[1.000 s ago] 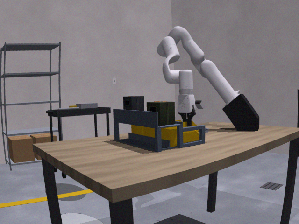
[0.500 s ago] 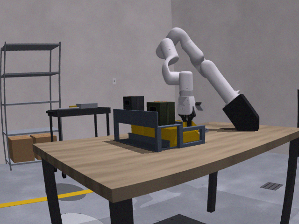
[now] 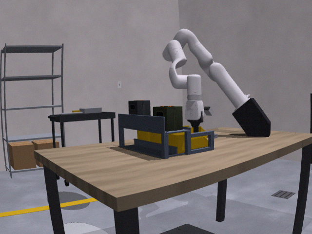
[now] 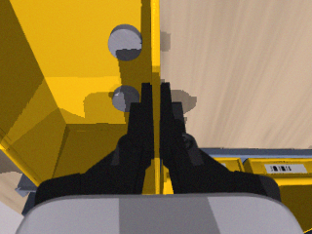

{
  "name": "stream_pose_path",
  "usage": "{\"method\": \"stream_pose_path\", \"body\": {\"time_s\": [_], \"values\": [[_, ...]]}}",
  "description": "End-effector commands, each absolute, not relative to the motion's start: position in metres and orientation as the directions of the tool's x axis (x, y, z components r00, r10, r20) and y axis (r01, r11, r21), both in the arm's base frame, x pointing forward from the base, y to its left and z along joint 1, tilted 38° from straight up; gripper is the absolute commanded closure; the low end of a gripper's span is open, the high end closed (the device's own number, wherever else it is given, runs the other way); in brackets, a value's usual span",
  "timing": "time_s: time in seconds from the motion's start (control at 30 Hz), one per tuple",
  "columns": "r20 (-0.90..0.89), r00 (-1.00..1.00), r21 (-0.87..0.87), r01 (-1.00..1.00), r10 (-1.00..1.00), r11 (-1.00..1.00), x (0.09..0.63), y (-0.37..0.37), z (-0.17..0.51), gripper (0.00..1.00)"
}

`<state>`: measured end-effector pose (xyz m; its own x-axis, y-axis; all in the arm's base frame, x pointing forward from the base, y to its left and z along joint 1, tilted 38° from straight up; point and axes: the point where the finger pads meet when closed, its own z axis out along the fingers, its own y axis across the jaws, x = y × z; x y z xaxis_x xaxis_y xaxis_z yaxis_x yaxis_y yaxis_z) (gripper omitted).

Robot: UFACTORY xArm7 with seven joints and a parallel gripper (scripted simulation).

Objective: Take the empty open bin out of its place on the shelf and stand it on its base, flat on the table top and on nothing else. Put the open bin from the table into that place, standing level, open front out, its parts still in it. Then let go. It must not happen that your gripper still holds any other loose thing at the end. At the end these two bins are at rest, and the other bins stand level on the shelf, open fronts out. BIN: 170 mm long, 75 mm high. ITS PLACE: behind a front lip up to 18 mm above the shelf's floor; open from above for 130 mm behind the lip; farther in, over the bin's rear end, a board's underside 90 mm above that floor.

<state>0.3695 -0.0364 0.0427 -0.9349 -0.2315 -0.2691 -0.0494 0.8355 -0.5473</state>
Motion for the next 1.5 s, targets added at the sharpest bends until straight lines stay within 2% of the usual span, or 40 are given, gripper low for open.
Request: {"method": "stream_pose_path", "body": {"time_s": [0.0,1.47], "values": [[-0.271,-0.934,-0.547,-0.050,-0.233,0.835,0.370,-0.036,0.043,1.00],[-0.271,-0.934,-0.547,-0.050,-0.233,0.835,0.365,-0.029,0.054,1.00]]}}
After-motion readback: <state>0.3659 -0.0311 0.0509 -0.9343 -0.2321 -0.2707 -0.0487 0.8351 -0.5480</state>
